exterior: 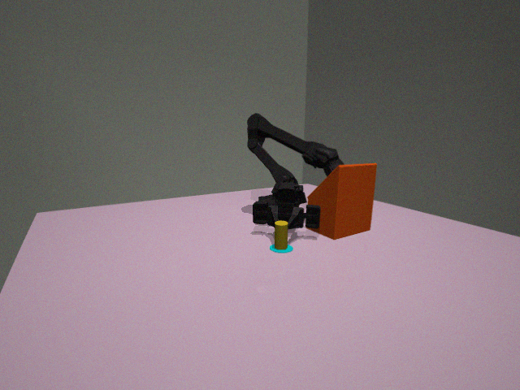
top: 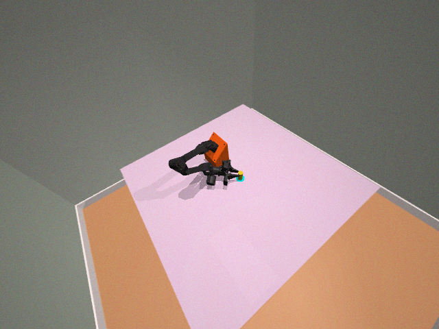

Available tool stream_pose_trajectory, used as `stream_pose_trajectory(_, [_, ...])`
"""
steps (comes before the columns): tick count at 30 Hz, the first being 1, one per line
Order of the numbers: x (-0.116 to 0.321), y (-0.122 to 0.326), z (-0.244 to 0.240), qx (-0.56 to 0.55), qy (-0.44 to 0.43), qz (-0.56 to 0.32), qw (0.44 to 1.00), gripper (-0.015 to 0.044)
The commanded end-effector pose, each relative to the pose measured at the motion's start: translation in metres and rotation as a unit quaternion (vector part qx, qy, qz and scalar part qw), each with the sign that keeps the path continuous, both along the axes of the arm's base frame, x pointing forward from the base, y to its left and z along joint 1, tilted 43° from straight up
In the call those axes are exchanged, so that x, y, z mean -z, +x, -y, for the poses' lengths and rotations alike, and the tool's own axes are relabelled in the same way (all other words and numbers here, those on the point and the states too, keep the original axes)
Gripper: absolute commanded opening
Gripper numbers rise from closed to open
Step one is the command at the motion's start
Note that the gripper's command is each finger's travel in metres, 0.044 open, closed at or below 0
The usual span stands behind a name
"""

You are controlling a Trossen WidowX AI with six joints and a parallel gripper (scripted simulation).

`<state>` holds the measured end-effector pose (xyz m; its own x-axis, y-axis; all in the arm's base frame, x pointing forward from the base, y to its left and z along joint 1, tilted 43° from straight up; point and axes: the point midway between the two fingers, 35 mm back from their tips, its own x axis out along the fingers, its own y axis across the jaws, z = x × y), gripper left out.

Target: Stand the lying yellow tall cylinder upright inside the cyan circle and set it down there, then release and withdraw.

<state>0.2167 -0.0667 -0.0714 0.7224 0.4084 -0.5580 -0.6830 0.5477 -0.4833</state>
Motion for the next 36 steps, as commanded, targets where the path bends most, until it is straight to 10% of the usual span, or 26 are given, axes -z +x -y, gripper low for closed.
stream_pose_trajectory(1, [0.002,-0.001,0.0,-0.003,0.003,0.001,1.0,0.0105])
stream_pose_trajectory(7, [0.002,-0.001,0.0,-0.003,0.003,0.001,1.0,0.0105])
stream_pose_trajectory(18, [0.002,-0.001,0.0,-0.003,0.003,0.001,1.0,0.0394])
stream_pose_trajectory(36, [-0.035,0.007,-0.03,-0.007,-0.002,-0.003,1.0,0.04])
